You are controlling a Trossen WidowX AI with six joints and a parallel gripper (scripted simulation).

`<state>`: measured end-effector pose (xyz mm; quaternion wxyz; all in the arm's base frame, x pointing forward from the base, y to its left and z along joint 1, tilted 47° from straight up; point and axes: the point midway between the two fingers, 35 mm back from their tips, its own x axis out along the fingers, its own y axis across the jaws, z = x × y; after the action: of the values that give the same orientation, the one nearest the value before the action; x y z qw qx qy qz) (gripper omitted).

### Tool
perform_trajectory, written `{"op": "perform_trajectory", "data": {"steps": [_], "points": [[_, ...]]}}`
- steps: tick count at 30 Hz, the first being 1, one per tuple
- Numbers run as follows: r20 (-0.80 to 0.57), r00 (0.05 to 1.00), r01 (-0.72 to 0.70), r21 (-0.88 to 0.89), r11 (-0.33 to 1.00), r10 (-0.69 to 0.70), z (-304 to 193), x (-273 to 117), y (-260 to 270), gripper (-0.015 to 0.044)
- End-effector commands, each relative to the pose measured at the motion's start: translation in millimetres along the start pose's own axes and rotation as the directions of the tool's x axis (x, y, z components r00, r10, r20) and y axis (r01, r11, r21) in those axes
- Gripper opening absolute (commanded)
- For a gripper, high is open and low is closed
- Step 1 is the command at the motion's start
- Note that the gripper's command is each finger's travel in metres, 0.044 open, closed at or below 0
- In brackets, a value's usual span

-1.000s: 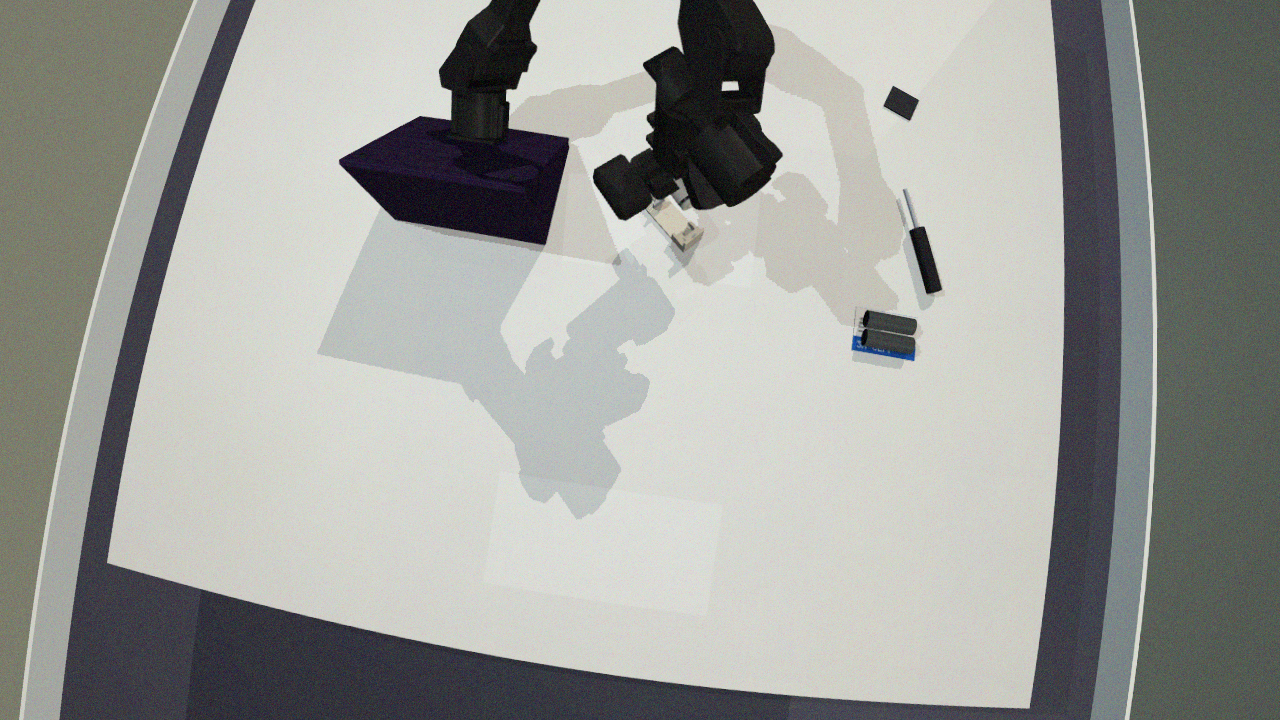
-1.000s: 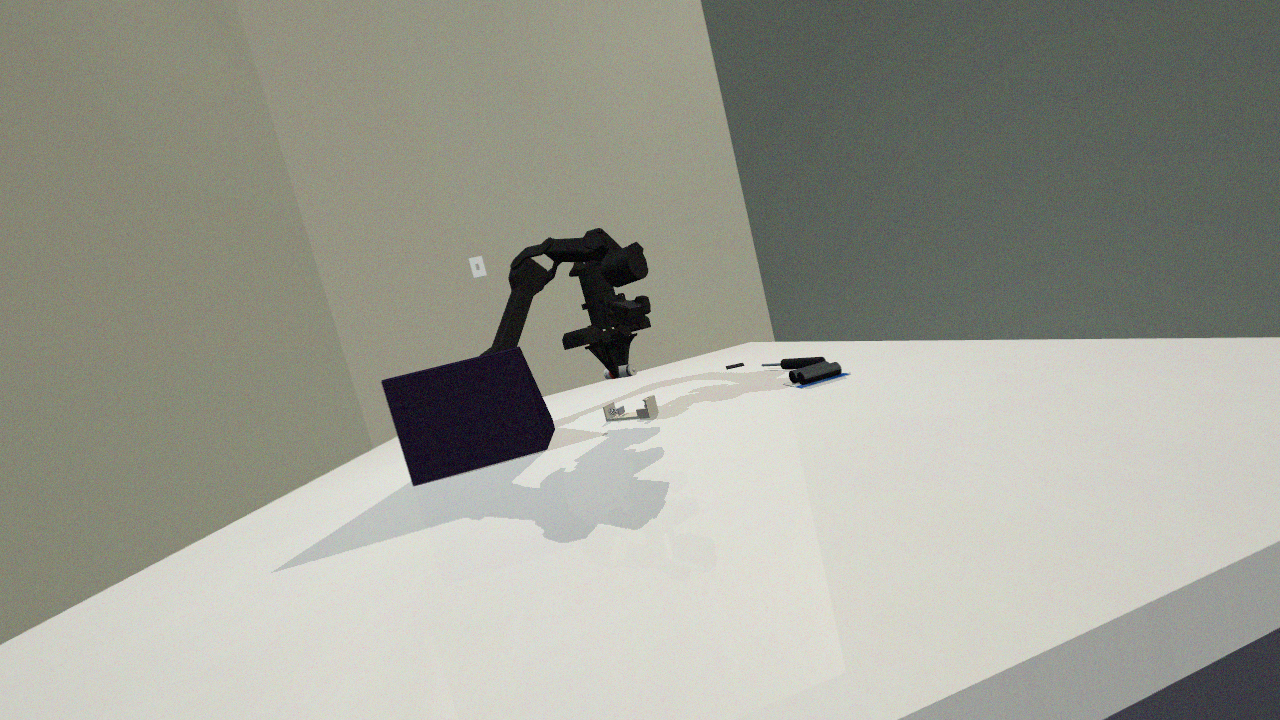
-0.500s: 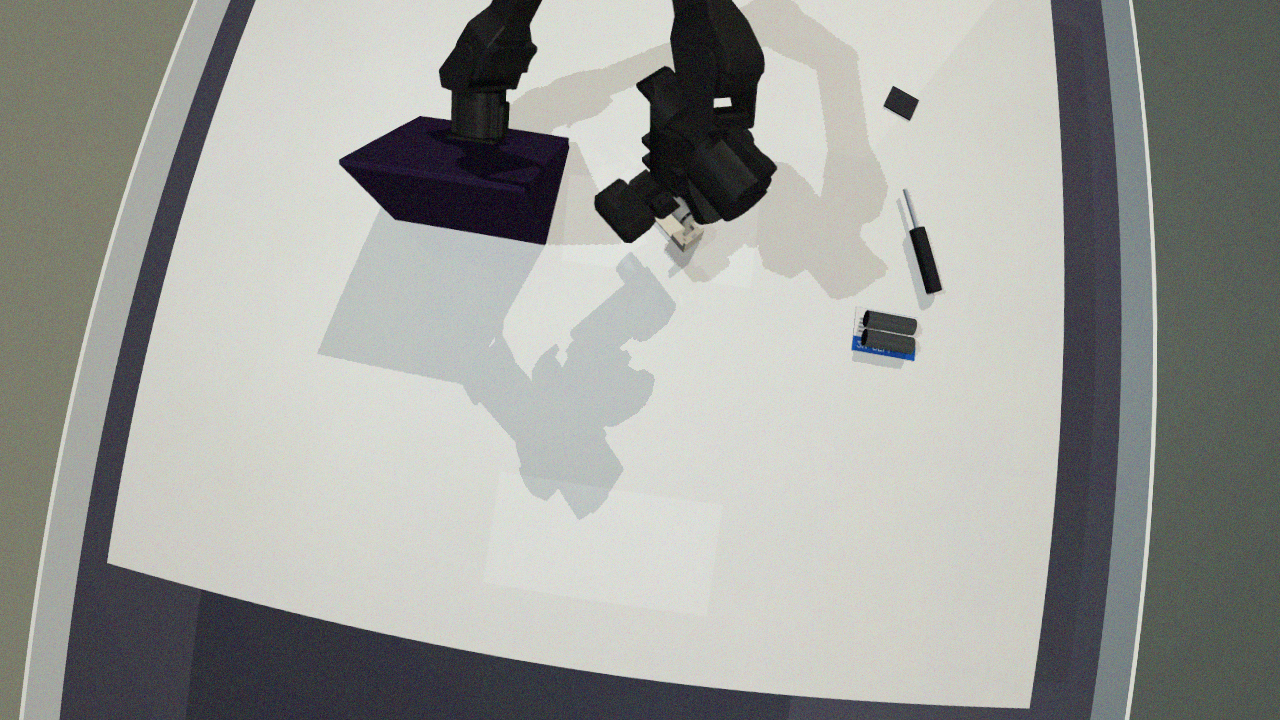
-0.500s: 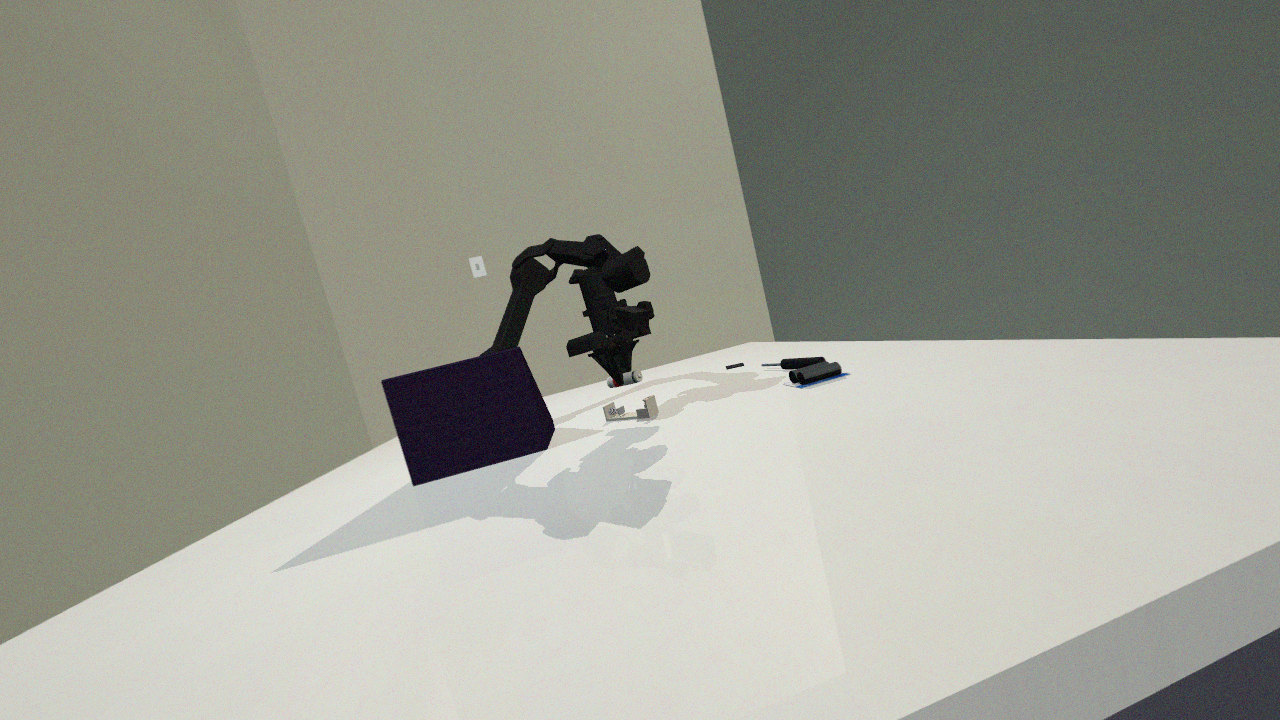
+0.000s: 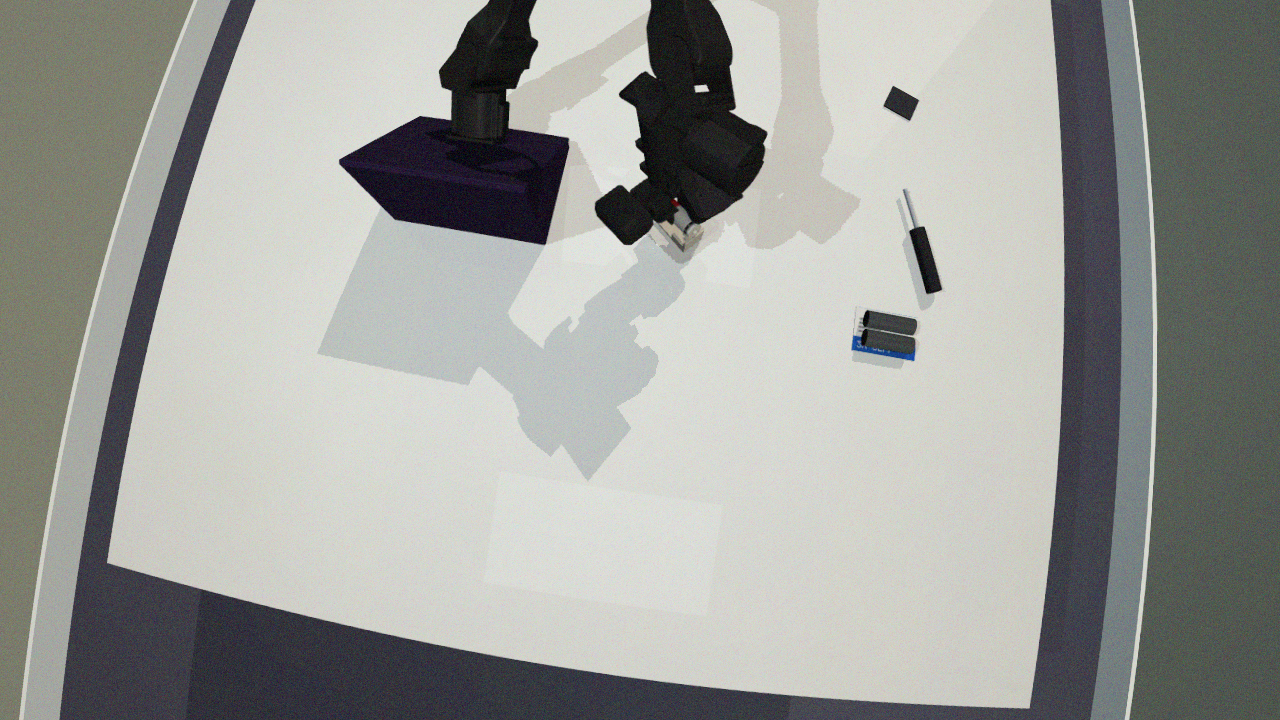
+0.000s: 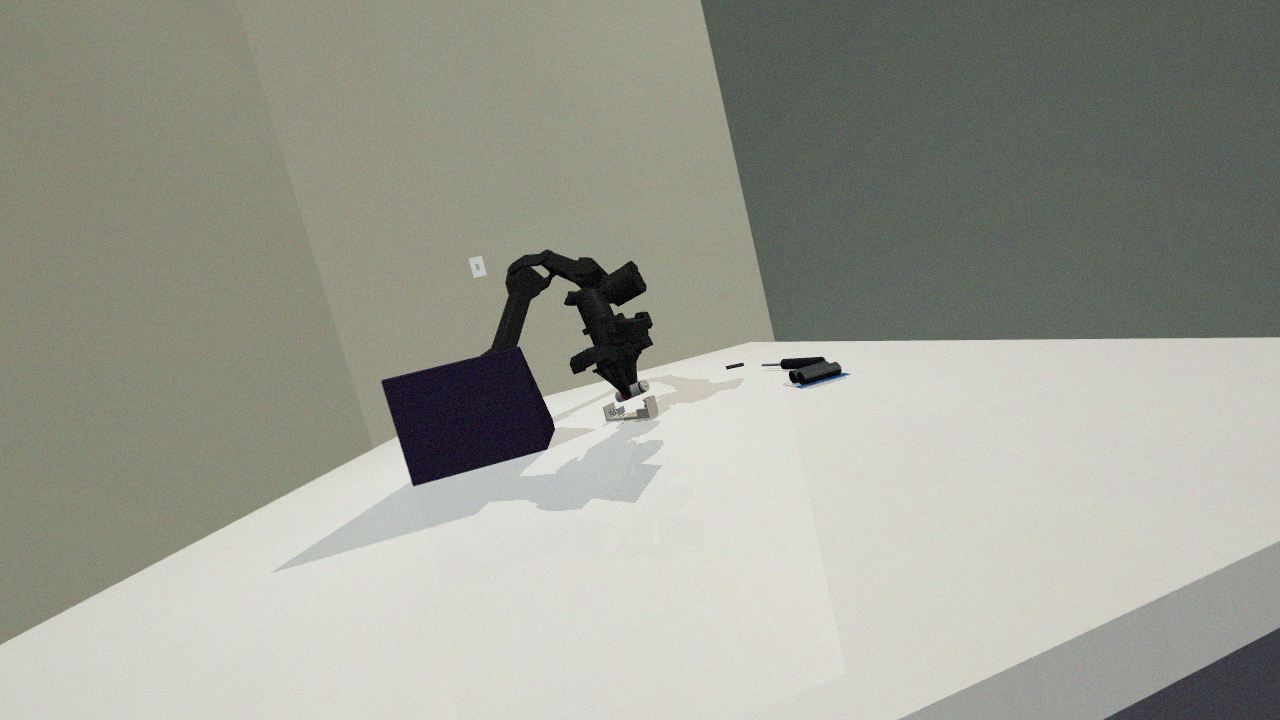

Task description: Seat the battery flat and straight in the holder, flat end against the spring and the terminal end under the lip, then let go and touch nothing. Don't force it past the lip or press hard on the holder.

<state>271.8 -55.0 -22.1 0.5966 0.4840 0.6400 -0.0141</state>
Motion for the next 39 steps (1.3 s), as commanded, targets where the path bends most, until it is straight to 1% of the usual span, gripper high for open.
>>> {"op": "perform_trajectory", "data": {"steps": [1,6,39], "points": [[0.041,0.999,0.001,-0.001,1.000,-0.001,0,1,3,0.0071],[0.052,0.999,0.001,-0.001,1.000,0.000,0,2,3,0.0071],[0.247,0.969,0.017,0.005,1.000,-0.018,-11,15,3,0.0071]]}}
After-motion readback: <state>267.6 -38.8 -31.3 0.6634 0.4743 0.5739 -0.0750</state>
